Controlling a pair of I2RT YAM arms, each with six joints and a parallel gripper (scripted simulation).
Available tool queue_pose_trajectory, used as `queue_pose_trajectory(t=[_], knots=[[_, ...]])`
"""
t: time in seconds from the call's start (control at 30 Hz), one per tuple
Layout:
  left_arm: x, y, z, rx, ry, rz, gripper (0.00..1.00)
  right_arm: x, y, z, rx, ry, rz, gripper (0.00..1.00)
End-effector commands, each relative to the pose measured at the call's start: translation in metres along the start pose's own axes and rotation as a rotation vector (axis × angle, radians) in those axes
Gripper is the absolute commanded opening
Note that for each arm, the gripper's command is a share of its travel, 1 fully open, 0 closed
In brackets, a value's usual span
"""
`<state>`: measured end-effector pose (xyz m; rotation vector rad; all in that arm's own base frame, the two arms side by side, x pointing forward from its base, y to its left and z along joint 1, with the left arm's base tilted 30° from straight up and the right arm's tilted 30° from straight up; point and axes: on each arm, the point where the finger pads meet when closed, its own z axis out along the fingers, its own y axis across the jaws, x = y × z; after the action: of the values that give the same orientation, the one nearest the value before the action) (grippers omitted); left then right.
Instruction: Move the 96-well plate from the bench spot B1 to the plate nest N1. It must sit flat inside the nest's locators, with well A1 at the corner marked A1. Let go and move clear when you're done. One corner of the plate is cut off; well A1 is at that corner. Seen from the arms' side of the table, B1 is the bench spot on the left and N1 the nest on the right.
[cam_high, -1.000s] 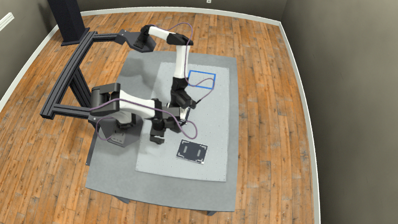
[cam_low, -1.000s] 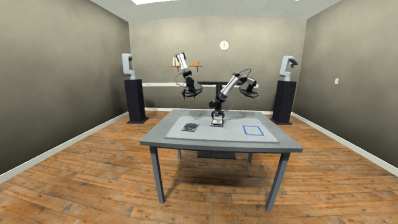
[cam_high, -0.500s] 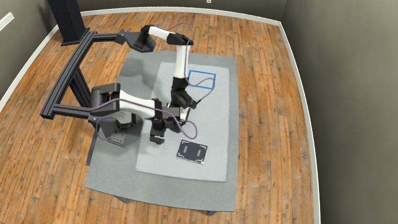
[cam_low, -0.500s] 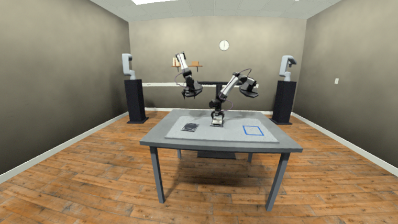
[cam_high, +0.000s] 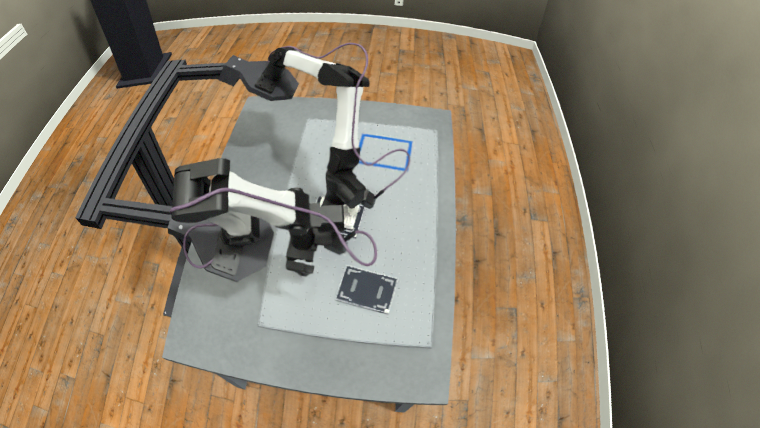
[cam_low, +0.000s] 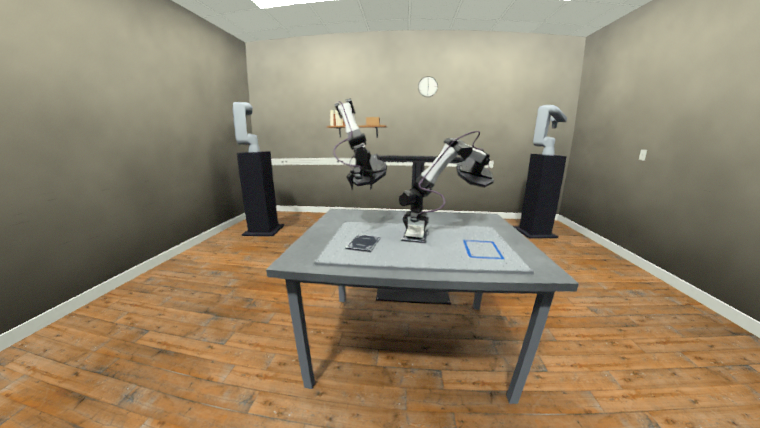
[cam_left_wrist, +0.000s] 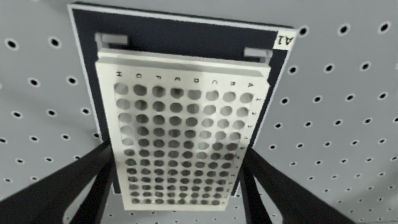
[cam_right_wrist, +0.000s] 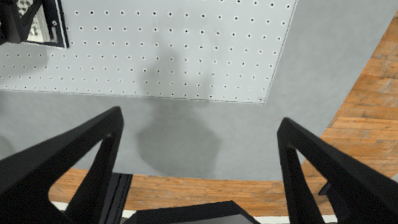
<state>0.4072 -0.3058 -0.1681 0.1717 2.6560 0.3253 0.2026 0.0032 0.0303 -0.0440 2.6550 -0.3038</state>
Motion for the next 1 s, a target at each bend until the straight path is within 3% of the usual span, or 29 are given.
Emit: queue_pose_trajectory(t=[0.0, 0.97], knots=[[0.0017, 0.0063, 0.0112, -0.004, 0.01, -0.008, 0.0, -0.002, 0.0007, -0.0005, -0.008, -0.007, -0.004, 1.0], [0.0018, 0.0065, 0.0156, -0.004, 0.01, -0.007, 0.0, -0.002, 0.0007, -0.0005, -0.008, -0.007, -0.004, 1.0]])
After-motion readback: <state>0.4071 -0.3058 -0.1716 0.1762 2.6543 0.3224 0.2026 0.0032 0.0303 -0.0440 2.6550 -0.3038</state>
